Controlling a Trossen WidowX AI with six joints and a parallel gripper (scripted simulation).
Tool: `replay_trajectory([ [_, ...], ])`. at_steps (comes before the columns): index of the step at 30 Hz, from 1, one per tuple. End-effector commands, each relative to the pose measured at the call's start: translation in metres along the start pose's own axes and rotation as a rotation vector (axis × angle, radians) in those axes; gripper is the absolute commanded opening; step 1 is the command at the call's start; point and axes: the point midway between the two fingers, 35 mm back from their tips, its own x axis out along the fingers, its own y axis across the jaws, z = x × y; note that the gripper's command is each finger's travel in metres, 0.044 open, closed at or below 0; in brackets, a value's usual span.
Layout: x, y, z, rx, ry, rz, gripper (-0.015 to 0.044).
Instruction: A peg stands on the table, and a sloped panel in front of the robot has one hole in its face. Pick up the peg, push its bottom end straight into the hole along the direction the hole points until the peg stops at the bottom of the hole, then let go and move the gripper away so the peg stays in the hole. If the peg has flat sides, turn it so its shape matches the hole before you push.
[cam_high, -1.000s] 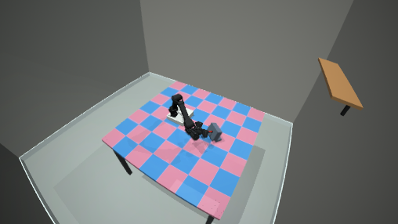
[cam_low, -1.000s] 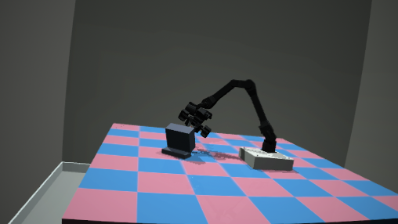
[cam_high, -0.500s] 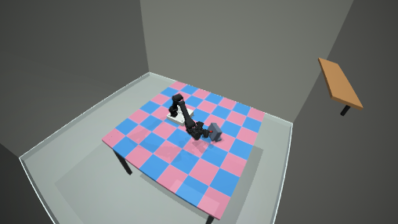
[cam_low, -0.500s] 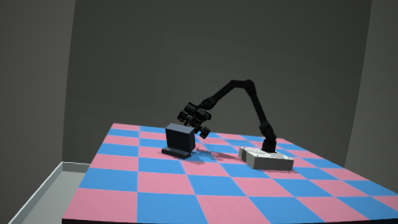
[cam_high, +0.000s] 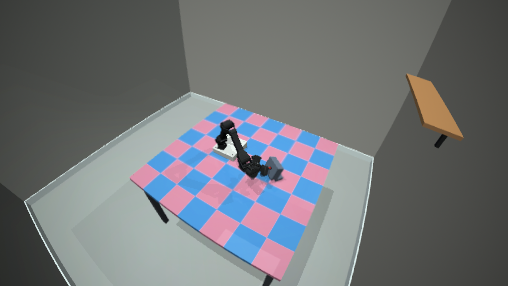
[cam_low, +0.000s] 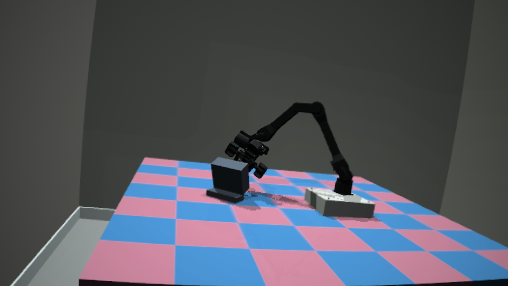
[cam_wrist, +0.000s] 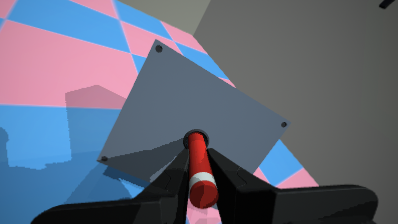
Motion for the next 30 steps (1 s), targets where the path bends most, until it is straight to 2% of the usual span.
replay_trajectory([
  [1,0.0021,0.0000,-0.0006,0.004,0.003,0.000,0.0000],
  [18,0.0036,-0.0001,0.0000,0.000,0.000,0.000,0.0000],
  [30,0.0036,-0.0001,0.0000,0.000,0.000,0.000,0.0315],
])
